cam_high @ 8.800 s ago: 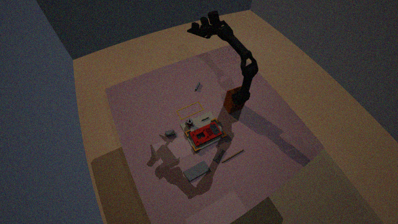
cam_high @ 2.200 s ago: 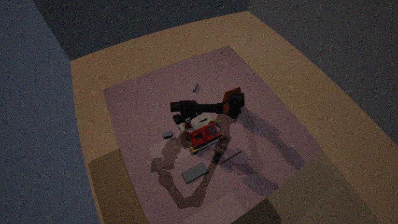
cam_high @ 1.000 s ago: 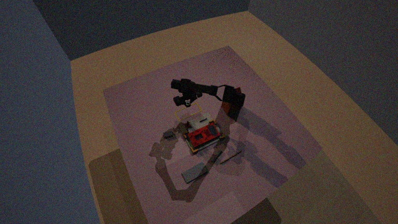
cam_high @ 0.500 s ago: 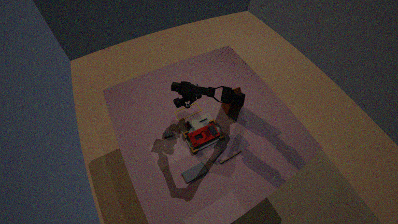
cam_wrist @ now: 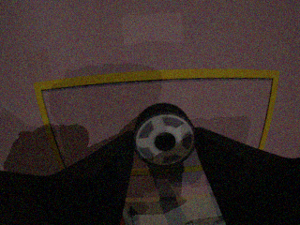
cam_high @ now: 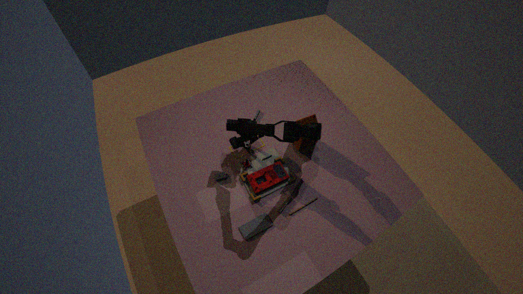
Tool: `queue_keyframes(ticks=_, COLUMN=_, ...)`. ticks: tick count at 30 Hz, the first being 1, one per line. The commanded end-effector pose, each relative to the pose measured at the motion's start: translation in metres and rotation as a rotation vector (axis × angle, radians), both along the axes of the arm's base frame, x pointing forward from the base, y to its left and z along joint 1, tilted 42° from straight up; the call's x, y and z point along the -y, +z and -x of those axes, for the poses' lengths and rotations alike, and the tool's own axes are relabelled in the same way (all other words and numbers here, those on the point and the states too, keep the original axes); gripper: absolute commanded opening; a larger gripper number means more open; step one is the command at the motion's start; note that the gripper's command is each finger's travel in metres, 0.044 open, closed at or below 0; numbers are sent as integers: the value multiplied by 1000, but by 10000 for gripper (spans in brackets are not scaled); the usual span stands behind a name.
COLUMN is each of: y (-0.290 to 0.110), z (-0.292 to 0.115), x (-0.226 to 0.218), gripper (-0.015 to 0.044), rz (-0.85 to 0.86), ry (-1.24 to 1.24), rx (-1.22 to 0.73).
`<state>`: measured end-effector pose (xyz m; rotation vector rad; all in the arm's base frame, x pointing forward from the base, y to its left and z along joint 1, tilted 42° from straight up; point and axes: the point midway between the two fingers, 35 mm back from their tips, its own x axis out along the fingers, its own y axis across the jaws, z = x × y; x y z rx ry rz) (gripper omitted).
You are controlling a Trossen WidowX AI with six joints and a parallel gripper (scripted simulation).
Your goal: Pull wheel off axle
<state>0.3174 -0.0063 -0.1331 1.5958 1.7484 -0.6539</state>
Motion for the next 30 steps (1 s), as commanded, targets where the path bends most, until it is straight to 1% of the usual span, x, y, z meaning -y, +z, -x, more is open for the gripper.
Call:
queue_keyframes(ticks=1, y=-3, z=0, x=-4, gripper=0, rz=-4, ry=-7, rx=0)
queue_keyframes(ticks=2, y=-3, z=0, x=-4, gripper=0, rz=-4, ry=-7, rx=0)
queue_keyframes(ticks=13, y=0, z=-1, x=1, gripper=289, rz=2, ry=-3, rx=5)
queue_keyframes(ticks=14, y=3, z=-2, x=4, gripper=300, rz=2, ry=-3, rx=5)
queue_keyframes(ticks=21, y=43, z=-3, x=39, gripper=300, rz=-1, ry=-6, rx=1)
queue_keyframes(ticks=24, y=44, z=-2, x=40, gripper=300, rz=-1, ry=-7, rx=1)
queue_keyframes(ticks=25, y=38, z=-2, x=36, gripper=326, rz=-2, ry=-19, rx=3)
queue_keyframes(ticks=26, y=42, z=2, x=38, gripper=353, rz=-1, ry=-18, rx=3)
queue_keyframes(ticks=29, y=61, z=28, x=47, gripper=431, rz=3, ry=-15, rx=0)
queue_keyframes(ticks=30, y=68, z=38, x=49, gripper=440, rz=3, ry=-14, rx=-1)
